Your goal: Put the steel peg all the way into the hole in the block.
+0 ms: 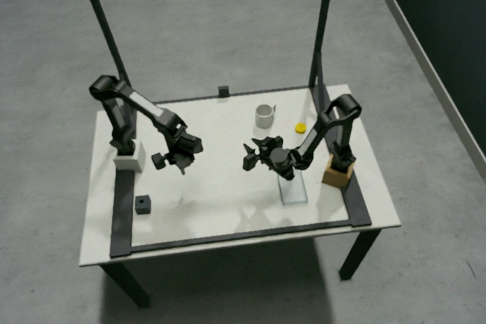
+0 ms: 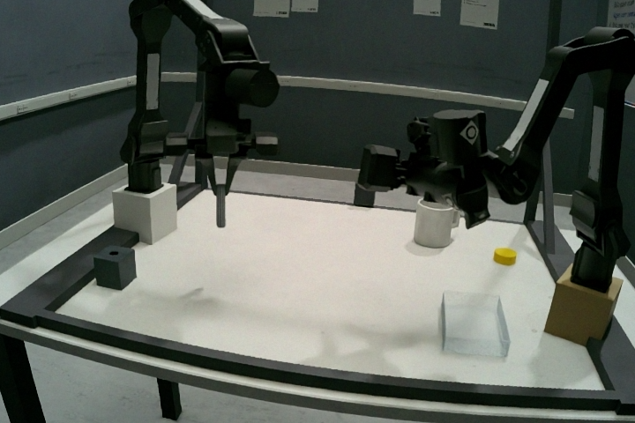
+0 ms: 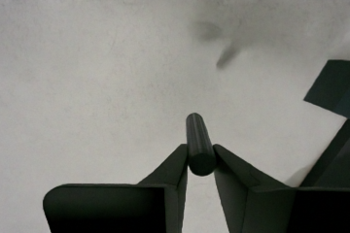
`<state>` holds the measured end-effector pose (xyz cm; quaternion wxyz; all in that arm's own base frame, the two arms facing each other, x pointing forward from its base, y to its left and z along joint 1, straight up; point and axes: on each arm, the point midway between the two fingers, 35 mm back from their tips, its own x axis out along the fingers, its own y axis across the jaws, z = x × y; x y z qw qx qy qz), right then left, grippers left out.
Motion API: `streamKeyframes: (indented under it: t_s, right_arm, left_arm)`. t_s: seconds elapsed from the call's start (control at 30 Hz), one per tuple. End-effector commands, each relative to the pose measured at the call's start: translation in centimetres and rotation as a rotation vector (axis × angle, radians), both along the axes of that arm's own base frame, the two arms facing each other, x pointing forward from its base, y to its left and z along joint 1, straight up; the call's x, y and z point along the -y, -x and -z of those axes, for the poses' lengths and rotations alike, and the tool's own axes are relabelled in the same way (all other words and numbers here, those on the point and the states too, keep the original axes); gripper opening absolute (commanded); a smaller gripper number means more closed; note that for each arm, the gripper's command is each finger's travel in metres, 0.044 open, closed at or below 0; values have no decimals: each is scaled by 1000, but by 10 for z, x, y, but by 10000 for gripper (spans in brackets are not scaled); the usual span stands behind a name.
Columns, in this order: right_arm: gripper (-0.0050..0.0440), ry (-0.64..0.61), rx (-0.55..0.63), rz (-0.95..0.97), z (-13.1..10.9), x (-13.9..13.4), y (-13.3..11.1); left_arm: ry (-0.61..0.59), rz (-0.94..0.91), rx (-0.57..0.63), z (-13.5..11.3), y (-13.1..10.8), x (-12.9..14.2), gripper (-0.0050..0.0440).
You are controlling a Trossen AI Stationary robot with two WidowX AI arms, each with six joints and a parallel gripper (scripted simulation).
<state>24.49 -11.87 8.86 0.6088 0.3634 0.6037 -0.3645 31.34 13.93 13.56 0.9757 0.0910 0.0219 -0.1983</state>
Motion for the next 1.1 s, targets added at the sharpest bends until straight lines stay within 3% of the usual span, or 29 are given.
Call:
streamKeyframes:
  t_s: [0.0,0.5,0.7,1.07]
  right_arm:
    - [-50,11,30,0,-6,17,23]
    - [-50,15,26,0,-2,50,78]
    - [-50,16,22,0,1,71,111]
    - [-50,7,14,0,5,87,134]
  left_arm:
    - [-34,-44,-5,-21,9,4,200]
    - [7,-143,-79,-43,29,19,200]
    - [-40,-219,-50,-76,40,26,200]
    - [29,-290,-150,-80,58,39,200]
